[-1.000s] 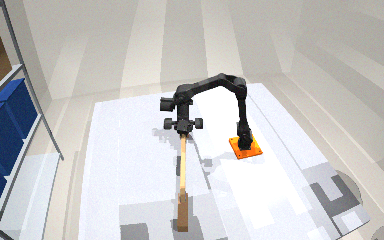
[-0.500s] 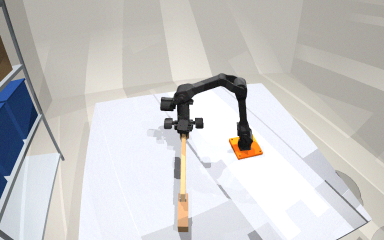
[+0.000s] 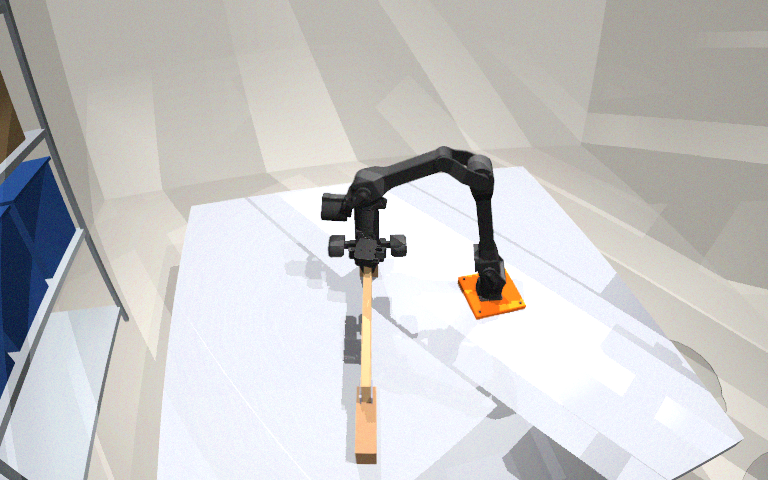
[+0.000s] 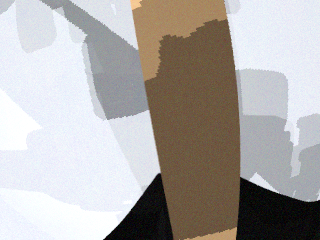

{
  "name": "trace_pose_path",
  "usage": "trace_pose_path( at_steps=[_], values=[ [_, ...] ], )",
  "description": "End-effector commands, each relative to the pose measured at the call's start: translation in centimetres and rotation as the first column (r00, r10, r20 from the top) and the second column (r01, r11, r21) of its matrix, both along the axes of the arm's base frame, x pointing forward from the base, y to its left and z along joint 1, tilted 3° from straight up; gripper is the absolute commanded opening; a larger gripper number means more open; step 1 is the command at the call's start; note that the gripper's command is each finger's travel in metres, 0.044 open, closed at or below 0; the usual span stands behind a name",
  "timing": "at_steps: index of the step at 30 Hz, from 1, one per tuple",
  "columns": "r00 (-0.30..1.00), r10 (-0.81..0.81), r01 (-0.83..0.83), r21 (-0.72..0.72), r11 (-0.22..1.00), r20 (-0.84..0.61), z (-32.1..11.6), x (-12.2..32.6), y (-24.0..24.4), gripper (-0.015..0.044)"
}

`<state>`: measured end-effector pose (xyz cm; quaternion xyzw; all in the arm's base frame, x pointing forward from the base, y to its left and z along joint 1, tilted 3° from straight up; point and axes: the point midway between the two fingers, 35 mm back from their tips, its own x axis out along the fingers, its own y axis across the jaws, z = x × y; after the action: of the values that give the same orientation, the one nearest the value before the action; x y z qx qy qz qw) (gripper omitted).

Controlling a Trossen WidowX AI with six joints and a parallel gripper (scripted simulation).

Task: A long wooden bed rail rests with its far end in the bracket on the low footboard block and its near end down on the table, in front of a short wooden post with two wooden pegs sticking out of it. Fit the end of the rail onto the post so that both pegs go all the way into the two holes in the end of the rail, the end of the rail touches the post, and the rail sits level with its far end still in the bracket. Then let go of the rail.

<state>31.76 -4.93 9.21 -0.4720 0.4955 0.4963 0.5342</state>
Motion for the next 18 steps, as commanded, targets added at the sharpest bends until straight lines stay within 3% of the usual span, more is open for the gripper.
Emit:
trace_pose_path(
  at_steps=[1,13,18],
  values=[
    [1.0,0.0,0.0,-0.001,1.0,0.001,0.02,0.0,0.0,0.0131],
    [1.0,0.0,0.0,-0.001,1.0,0.001,0.02,0.0,0.0,0.044],
    [1.0,0.0,0.0,-0.001,1.0,0.001,0.19,0.02,0.16,0.044]
  ],
)
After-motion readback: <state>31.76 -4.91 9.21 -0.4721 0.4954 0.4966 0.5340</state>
